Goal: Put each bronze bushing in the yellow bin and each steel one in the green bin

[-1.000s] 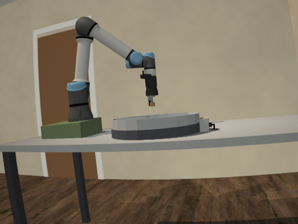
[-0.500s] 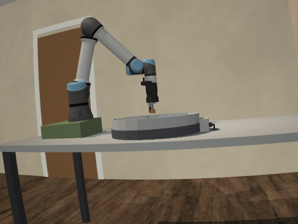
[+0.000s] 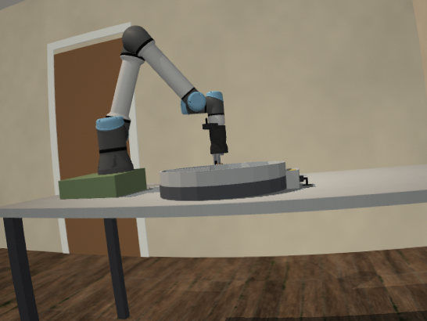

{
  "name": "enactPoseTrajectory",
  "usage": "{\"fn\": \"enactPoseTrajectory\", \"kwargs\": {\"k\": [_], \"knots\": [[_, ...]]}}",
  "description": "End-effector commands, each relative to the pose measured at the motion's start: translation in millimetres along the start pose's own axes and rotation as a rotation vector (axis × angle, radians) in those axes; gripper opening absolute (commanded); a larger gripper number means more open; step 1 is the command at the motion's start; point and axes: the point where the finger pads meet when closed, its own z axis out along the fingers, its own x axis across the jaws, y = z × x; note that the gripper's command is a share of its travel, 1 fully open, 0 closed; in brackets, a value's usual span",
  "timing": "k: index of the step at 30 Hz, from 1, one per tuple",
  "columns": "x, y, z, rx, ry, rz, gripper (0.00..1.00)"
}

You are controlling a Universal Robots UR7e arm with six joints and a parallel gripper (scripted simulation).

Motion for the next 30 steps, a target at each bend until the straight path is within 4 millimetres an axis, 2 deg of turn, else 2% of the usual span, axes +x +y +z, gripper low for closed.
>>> {"fn": "enactPoseTrajectory", "kwargs": {"k": [1, 30], "knots": [[-0.4, 0.4, 0.0, -0.001, -0.001, 0.0, 0.0], [-0.4, 1.5, 16.7, -0.001, -0.001, 0.0, 0.0]]}}
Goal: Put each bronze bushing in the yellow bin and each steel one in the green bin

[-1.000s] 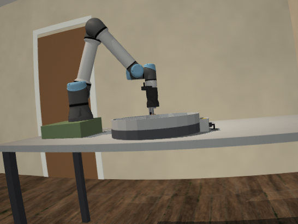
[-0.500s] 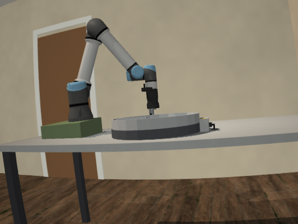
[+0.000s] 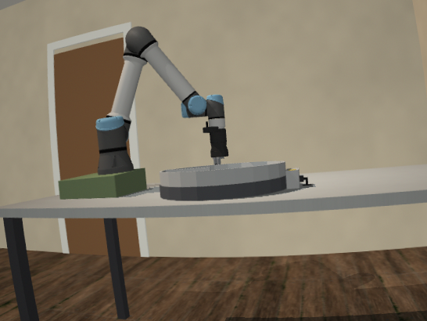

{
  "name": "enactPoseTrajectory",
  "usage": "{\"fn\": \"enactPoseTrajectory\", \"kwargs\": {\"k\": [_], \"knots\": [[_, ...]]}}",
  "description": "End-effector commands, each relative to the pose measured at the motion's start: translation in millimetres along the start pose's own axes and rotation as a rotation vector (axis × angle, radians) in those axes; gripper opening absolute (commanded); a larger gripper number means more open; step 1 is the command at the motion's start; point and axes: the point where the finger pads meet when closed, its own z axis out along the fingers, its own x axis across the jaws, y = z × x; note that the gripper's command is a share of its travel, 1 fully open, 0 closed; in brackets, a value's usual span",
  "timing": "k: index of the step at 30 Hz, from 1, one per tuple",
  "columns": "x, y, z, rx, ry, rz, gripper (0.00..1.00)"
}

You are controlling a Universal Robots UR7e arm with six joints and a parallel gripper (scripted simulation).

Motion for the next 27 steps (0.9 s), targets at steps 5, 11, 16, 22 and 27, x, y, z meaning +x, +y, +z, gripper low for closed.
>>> {"fn": "enactPoseTrajectory", "kwargs": {"k": [5, 11, 16, 22, 27], "knots": [[-0.4, 0.3, 3.9, -0.001, -0.001, 0.0, 0.0], [-0.4, 0.4, 8.8, -0.001, -0.001, 0.0, 0.0], [-0.4, 0.4, 8.8, -0.001, -0.001, 0.0, 0.0], [-0.4, 0.4, 12.3, -0.001, -0.001, 0.0, 0.0], [-0.4, 0.4, 14.7, -0.001, -0.001, 0.0, 0.0]]}}
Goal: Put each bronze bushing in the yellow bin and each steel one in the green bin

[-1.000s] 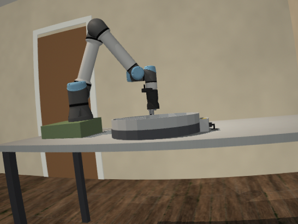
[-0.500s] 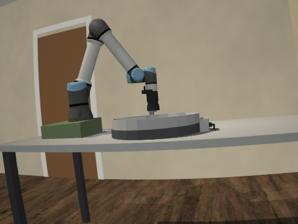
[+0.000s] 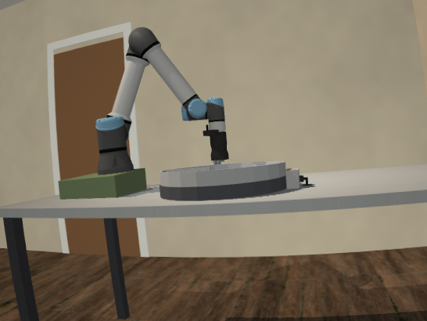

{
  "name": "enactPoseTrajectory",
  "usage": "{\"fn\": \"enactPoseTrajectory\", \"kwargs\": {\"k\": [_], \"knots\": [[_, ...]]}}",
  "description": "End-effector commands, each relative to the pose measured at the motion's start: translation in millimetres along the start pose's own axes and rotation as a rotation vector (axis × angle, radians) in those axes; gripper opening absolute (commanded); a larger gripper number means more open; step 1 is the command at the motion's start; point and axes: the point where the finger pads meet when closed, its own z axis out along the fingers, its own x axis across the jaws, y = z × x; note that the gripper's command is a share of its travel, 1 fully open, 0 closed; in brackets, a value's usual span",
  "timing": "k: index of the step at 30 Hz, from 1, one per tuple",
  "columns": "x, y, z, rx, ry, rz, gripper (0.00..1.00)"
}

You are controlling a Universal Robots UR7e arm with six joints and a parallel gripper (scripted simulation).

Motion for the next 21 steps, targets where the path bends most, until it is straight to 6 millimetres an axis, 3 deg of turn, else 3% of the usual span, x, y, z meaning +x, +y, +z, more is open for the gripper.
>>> {"fn": "enactPoseTrajectory", "kwargs": {"k": [1, 21], "knots": [[-0.4, 0.4, 2.2, -0.001, -0.001, 0.0, 0.0], [-0.4, 0.4, 13.0, -0.001, -0.001, 0.0, 0.0]]}}
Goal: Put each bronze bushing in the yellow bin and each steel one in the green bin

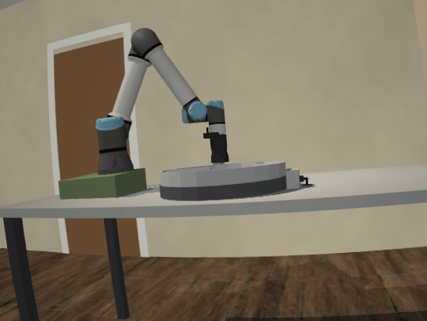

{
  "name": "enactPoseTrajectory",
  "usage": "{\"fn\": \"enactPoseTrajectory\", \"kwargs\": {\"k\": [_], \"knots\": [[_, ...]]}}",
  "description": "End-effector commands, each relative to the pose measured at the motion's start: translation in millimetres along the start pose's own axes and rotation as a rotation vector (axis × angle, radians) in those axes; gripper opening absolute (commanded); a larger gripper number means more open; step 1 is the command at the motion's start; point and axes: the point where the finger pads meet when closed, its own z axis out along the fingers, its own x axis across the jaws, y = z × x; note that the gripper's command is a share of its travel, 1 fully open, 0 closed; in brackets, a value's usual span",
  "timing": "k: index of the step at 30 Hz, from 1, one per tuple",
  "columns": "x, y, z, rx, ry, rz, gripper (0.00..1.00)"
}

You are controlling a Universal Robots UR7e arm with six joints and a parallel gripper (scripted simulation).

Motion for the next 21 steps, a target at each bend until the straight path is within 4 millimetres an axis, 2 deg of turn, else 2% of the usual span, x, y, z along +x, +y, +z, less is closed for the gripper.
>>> {"fn": "enactPoseTrajectory", "kwargs": {"k": [1, 8, 21], "knots": [[-0.4, 0.3, 1.6, -0.001, -0.001, 0.0, 0.0], [-0.4, 0.4, 7.7, -0.001, -0.001, 0.0, 0.0], [-0.4, 0.3, 7.6, -0.001, -0.001, 0.0, 0.0]]}}
